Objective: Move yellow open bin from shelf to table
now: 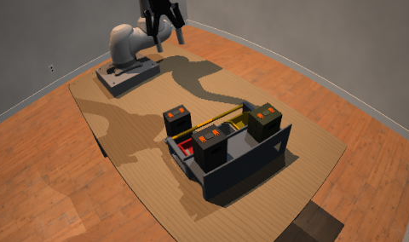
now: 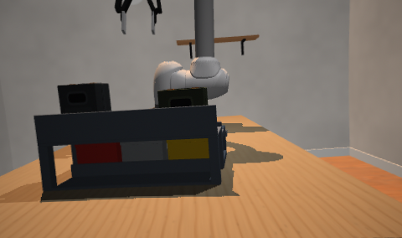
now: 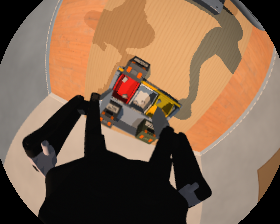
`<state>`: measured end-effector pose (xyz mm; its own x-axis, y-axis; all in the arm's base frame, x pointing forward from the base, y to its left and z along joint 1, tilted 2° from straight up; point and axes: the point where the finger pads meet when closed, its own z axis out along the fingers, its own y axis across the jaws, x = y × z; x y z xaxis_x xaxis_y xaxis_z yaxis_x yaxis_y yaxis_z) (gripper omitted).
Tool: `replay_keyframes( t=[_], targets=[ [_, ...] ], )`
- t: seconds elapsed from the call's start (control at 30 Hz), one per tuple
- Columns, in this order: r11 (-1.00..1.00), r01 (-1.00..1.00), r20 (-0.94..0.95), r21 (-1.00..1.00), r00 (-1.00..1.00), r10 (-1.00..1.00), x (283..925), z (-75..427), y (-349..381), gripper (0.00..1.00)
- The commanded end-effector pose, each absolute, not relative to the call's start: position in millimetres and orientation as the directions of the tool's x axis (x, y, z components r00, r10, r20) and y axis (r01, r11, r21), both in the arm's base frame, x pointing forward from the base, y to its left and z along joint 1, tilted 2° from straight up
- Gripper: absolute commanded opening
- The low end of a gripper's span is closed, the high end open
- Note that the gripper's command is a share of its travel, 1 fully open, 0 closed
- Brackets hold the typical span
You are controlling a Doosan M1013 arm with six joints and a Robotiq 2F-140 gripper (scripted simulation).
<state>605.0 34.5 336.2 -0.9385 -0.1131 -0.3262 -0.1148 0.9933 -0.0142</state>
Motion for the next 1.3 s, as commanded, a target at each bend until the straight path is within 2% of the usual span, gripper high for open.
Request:
replay_keyframes(
  t=[0.0,0.13,0.53,0.7,1.27],
  targets=[
    [0.993,-0.115,-0.326,-0.014,-0.938,-0.113,602.7,340.4,44.4,0.57],
    [0.993,-0.115,-0.326,-0.014,-0.938,-0.114,594.0,357.4,84.1,0.57],
    [0.993,-0.115,-0.326,-0.014,-0.938,-0.114,594.0,357.4,84.1,0.57],
    [0.993,-0.115,-0.326,-0.014,-0.938,-0.114,586.1,372.6,120.0,0.57],
    [0.993,-0.115,-0.326,-0.014,-0.938,-0.114,588.0,368.8,111.1,0.57]
  ],
)
